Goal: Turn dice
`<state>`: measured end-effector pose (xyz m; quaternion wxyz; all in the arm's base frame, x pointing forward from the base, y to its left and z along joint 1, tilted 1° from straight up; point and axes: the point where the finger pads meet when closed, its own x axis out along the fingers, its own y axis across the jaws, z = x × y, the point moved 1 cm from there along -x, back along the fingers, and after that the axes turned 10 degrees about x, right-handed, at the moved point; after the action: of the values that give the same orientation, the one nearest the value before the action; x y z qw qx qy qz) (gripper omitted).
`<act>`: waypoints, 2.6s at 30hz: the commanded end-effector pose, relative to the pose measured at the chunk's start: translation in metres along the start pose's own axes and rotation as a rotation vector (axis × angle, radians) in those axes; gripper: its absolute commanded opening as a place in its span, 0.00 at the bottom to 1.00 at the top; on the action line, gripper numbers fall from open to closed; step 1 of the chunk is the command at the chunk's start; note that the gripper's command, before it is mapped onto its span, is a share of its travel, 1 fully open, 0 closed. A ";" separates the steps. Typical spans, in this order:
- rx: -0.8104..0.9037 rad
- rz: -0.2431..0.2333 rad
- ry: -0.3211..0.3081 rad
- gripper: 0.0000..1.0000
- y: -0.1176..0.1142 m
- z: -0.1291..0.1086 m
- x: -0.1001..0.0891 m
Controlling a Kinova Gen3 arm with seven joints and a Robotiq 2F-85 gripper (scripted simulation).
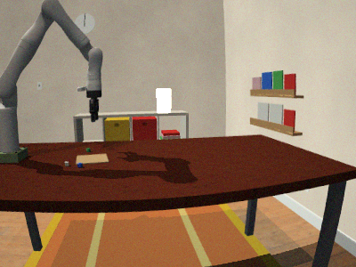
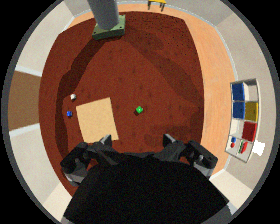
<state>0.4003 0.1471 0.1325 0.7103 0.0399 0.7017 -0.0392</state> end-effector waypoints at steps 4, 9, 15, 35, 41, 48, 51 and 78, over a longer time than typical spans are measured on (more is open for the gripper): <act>0.000 0.002 -0.004 1.00 0.000 0.001 -0.002; -0.008 0.002 -0.004 1.00 0.000 0.000 -0.002; -0.146 0.001 -0.003 1.00 0.001 -0.009 0.001; -0.706 0.001 -0.005 1.00 0.003 -0.045 0.010; -0.706 0.001 -0.005 1.00 0.003 -0.045 0.010; -0.706 0.001 -0.005 1.00 0.003 -0.045 0.010; -0.706 0.001 -0.005 1.00 0.003 -0.045 0.010; -1.231 -0.019 0.012 1.00 -0.003 -0.045 0.031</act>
<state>0.3565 0.1514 0.1052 0.6085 -0.3736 0.6045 0.3533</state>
